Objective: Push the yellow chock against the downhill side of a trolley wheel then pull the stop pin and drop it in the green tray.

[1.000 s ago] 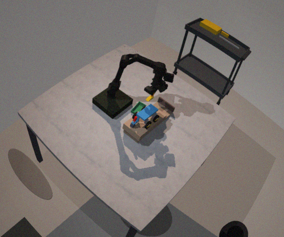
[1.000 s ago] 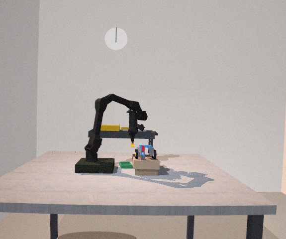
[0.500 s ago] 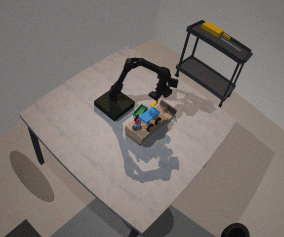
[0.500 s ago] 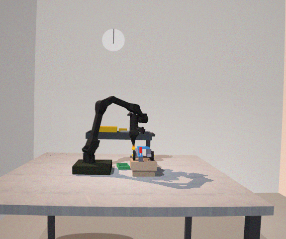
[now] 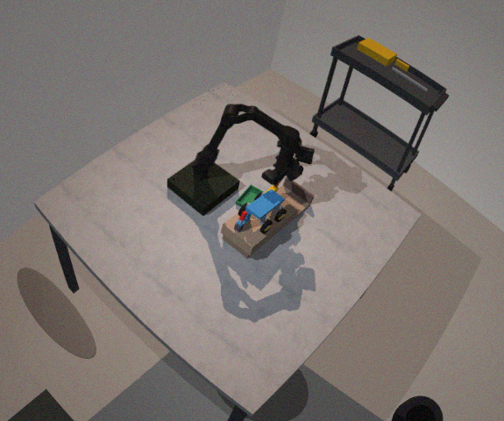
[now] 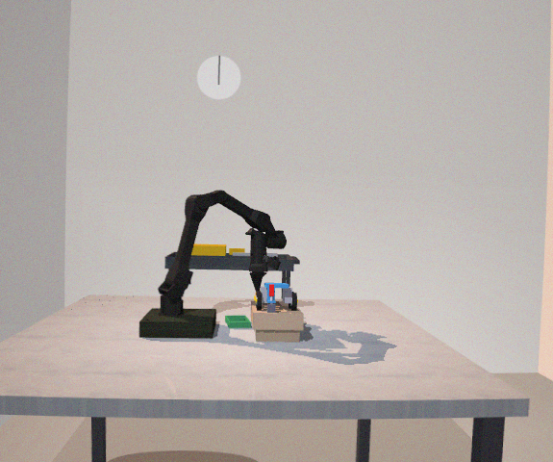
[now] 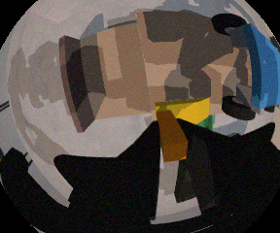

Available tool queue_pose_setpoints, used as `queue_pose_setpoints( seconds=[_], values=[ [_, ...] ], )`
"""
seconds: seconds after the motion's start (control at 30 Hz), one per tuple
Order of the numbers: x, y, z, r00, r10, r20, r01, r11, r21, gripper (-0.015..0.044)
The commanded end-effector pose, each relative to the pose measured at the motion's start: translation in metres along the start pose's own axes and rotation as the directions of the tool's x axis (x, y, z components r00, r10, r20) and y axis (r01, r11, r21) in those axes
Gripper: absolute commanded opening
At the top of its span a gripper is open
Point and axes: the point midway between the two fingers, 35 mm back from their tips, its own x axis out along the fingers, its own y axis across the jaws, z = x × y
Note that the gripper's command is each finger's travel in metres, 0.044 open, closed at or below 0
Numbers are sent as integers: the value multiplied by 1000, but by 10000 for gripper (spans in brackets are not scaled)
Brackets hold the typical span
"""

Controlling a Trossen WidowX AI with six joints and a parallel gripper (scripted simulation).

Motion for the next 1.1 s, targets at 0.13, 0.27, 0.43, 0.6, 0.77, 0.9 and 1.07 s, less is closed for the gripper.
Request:
queue_pose_setpoints(
  seconds=[0.13, 0.27, 0.43, 0.6, 0.77, 0.9, 1.07],
  values=[
    [19, -3, -1, 1000, -6, -1, 6, 1000, -5, 0],
    [19, -3, -1, 1000, -6, -1, 6, 1000, -5, 0],
    [18, -8, -1, 1000, -7, -1, 7, 1000, -5, 0],
    [17, -13, -1, 1000, -7, -1, 7, 1000, -5, 0],
    [16, -17, 0, 1000, -7, 0, 7, 1000, -5, 0],
    [16, -21, 0, 1000, -8, 0, 8, 1000, -5, 0],
    [15, -26, 0, 1000, -8, 0, 8, 1000, -5, 0]
  ],
)
